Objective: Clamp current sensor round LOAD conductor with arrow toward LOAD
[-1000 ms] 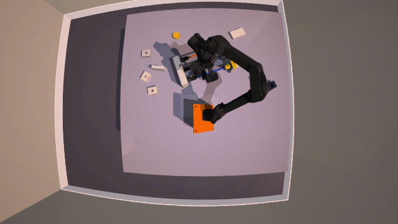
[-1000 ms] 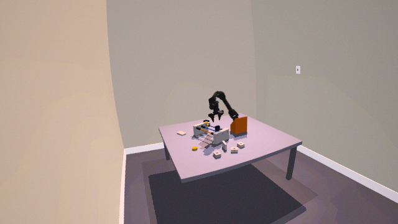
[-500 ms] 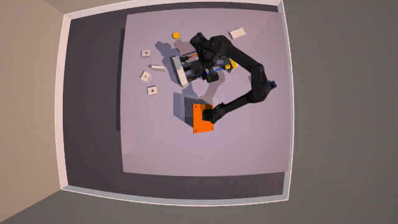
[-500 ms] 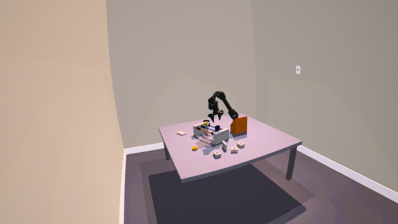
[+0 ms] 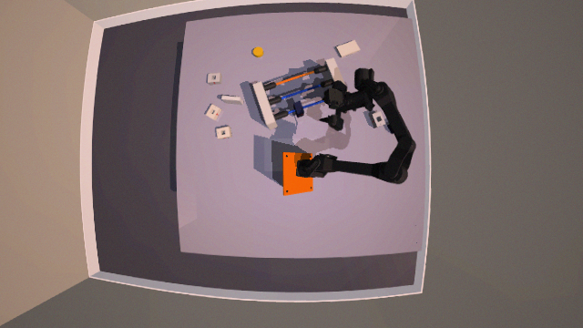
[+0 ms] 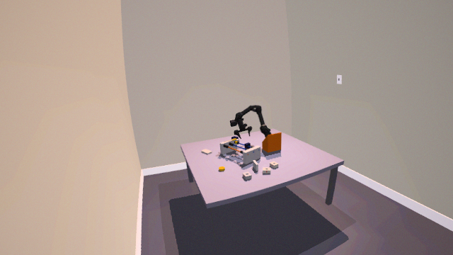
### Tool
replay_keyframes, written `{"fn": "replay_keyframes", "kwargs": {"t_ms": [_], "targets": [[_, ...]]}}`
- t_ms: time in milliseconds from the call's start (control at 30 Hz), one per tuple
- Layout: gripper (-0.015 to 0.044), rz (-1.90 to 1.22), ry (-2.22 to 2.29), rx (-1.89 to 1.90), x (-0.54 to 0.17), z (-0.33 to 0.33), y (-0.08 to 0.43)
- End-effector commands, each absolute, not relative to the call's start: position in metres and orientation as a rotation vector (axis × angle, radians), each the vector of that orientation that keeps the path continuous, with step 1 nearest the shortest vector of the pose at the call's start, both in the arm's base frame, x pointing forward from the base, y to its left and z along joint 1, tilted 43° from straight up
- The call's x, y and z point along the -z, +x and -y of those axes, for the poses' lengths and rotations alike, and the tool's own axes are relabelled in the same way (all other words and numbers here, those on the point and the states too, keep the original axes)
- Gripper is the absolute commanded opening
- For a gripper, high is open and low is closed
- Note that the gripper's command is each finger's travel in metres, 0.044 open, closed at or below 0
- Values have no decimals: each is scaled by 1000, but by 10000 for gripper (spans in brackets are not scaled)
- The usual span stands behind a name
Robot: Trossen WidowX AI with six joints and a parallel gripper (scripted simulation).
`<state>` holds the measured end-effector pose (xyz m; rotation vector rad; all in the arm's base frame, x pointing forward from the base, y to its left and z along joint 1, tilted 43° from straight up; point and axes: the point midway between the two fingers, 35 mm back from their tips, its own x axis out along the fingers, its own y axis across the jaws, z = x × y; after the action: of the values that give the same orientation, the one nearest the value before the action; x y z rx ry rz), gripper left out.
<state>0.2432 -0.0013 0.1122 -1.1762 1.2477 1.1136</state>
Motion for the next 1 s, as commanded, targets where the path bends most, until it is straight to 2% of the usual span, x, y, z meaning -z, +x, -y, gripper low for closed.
{"fn": "replay_keyframes", "kwargs": {"t_ms": [0,133,733,967], "targets": [[440,-1049,-1036,-1002,-133,24,235],[440,-939,-993,-917,-148,36,231],[440,-992,-1011,-936,-145,33,234],[440,-1226,-1158,-1099,-115,4,242]]}}
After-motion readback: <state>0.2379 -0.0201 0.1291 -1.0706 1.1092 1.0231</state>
